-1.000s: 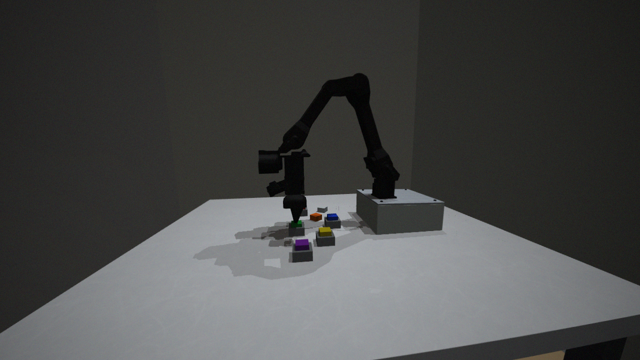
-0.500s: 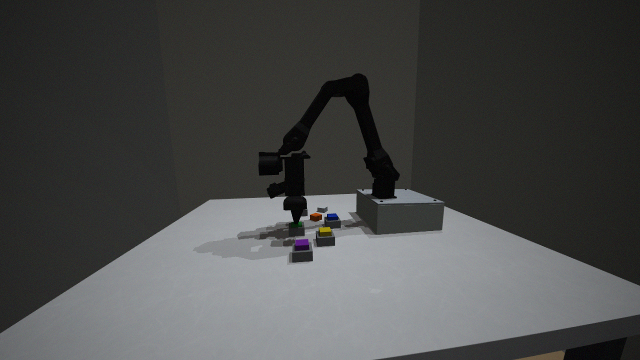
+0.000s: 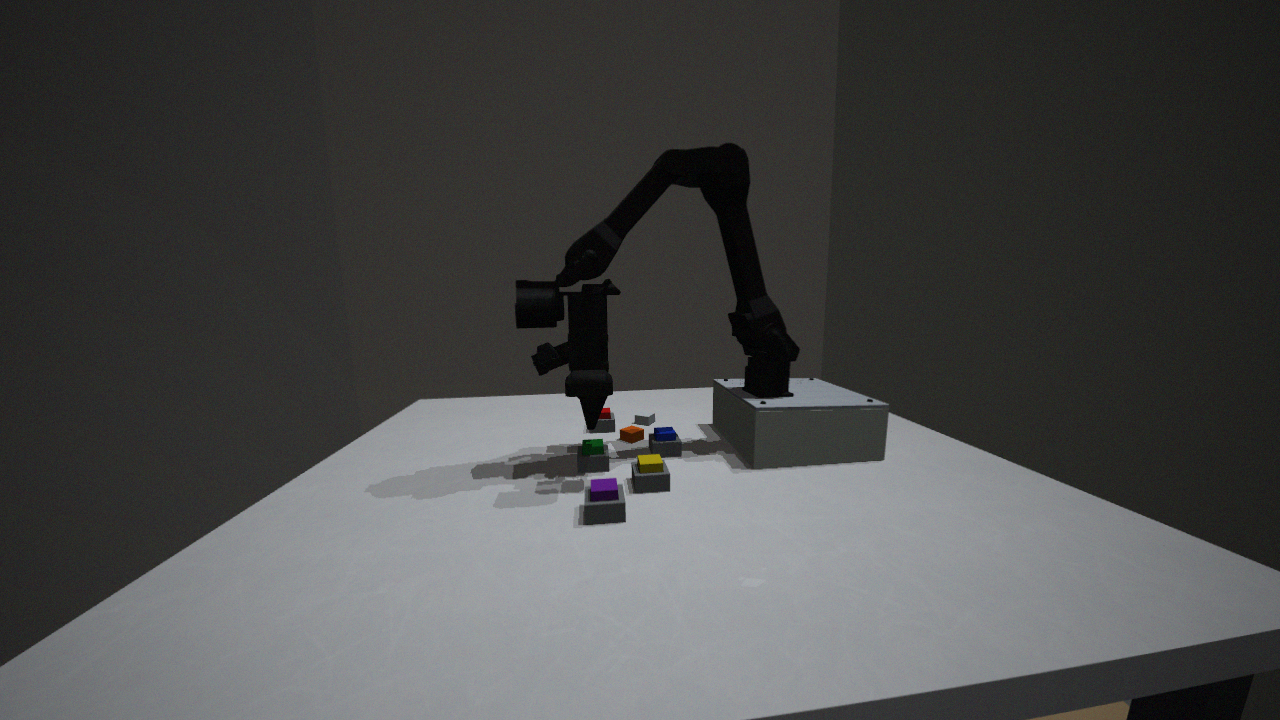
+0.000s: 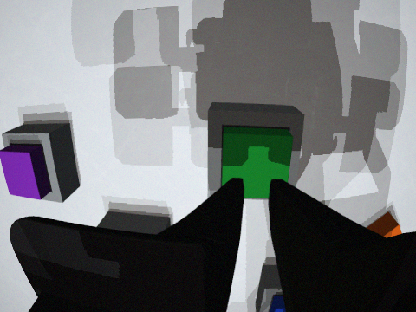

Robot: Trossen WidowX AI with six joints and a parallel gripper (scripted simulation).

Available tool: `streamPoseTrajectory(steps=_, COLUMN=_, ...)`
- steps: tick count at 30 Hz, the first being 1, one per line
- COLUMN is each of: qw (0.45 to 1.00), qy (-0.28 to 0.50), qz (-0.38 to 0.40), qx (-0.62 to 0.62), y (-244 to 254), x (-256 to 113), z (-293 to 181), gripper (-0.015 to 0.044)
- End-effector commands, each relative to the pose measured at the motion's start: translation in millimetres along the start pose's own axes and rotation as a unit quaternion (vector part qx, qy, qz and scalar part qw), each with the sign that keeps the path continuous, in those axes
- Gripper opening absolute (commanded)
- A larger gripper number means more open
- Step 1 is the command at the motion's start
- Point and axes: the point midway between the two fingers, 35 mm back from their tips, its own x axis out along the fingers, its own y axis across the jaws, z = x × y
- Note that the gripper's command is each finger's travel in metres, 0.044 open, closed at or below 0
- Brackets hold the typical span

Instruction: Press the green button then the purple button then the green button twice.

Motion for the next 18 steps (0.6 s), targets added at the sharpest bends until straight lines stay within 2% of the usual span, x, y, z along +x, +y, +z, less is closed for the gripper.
streamPoseTrajectory(steps=1, qw=1.0, qy=0.002, qz=0.001, qx=-0.001, y=16, x=-8, z=-2, gripper=0.0125)
streamPoseTrajectory(steps=11, qw=1.0, qy=0.002, qz=0.009, qx=0.002, y=145, x=-58, z=-49, gripper=0.0387)
streamPoseTrajectory(steps=18, qw=1.0, qy=0.005, qz=0.008, qx=-0.001, y=160, x=-65, z=-61, gripper=0.04)
